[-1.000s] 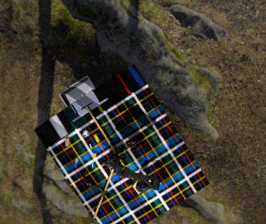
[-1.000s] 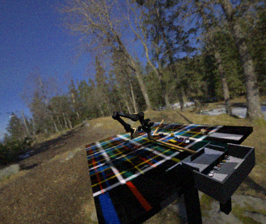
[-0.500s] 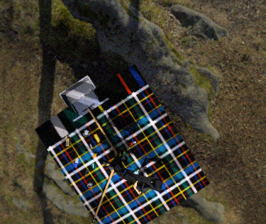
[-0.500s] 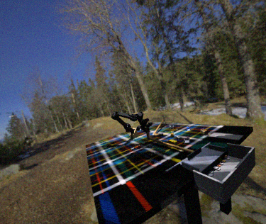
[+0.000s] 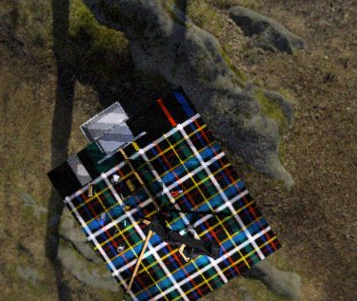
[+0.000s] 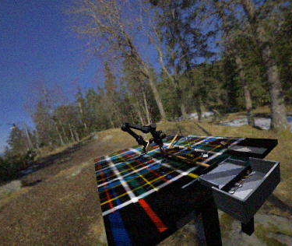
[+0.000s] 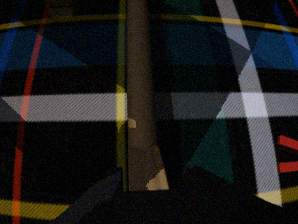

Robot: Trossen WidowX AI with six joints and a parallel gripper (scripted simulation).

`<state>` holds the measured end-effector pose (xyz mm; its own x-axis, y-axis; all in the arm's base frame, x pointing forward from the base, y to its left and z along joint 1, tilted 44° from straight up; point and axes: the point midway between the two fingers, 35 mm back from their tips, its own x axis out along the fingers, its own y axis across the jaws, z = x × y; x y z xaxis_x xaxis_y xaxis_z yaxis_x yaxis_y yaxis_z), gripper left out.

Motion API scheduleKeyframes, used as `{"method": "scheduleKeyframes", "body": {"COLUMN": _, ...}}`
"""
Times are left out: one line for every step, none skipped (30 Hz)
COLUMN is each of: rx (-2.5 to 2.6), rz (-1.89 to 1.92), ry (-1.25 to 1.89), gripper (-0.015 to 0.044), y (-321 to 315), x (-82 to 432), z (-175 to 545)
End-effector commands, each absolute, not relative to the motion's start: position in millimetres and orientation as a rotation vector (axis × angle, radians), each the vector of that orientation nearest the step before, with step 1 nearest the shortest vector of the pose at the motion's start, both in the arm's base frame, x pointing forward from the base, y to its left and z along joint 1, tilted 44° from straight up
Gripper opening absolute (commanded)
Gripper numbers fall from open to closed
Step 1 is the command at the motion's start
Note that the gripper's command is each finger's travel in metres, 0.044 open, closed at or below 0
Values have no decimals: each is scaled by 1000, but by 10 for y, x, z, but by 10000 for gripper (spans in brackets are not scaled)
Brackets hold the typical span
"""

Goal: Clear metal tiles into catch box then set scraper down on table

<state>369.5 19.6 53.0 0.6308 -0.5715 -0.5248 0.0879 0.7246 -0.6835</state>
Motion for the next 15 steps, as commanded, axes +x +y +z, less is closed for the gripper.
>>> {"method": "scheduleKeyframes", "body": {"rx": -663, "rz": -411, "ry": 800, "gripper": 0, "y": 207, "x": 3622, "z": 530}}
{"method": "scheduleKeyframes", "body": {"rx": -663, "rz": -411, "ry": 800, "gripper": 0, "y": 206, "x": 3605, "z": 527}}
{"method": "scheduleKeyframes", "body": {"rx": -664, "rz": -411, "ry": 800, "gripper": 0, "y": 205, "x": 3589, "z": 525}}
{"method": "scheduleKeyframes", "body": {"rx": -664, "rz": -411, "ry": 800, "gripper": 0, "y": 204, "x": 3573, "z": 523}}
{"method": "scheduleKeyframes", "body": {"rx": -664, "rz": -411, "ry": 800, "gripper": 0, "y": 202, "x": 3556, "z": 520}}
{"method": "scheduleKeyframes", "body": {"rx": -664, "rz": -411, "ry": 799, "gripper": 0, "y": 201, "x": 3540, "z": 518}}
{"method": "scheduleKeyframes", "body": {"rx": -664, "rz": -410, "ry": 799, "gripper": 0, "y": 200, "x": 3523, "z": 515}}
{"method": "scheduleKeyframes", "body": {"rx": -664, "rz": -410, "ry": 799, "gripper": 0, "y": 199, "x": 3507, "z": 513}}
{"method": "scheduleKeyframes", "body": {"rx": -664, "rz": -410, "ry": 799, "gripper": 0, "y": 197, "x": 3490, "z": 510}}
{"method": "scheduleKeyframes", "body": {"rx": -664, "rz": -410, "ry": 799, "gripper": 0, "y": 196, "x": 3474, "z": 507}}
{"method": "scheduleKeyframes", "body": {"rx": -664, "rz": -410, "ry": 799, "gripper": 0, "y": 194, "x": 3457, "z": 505}}
{"method": "scheduleKeyframes", "body": {"rx": -665, "rz": -410, "ry": 798, "gripper": 0, "y": 193, "x": 3441, "z": 502}}
{"method": "scheduleKeyframes", "body": {"rx": -665, "rz": -410, "ry": 798, "gripper": 0, "y": 191, "x": 3424, "z": 499}}
{"method": "scheduleKeyframes", "body": {"rx": -665, "rz": -410, "ry": 798, "gripper": 0, "y": 189, "x": 3408, "z": 497}}
{"method": "scheduleKeyframes", "body": {"rx": -665, "rz": -410, "ry": 798, "gripper": 0, "y": 188, "x": 3391, "z": 494}}
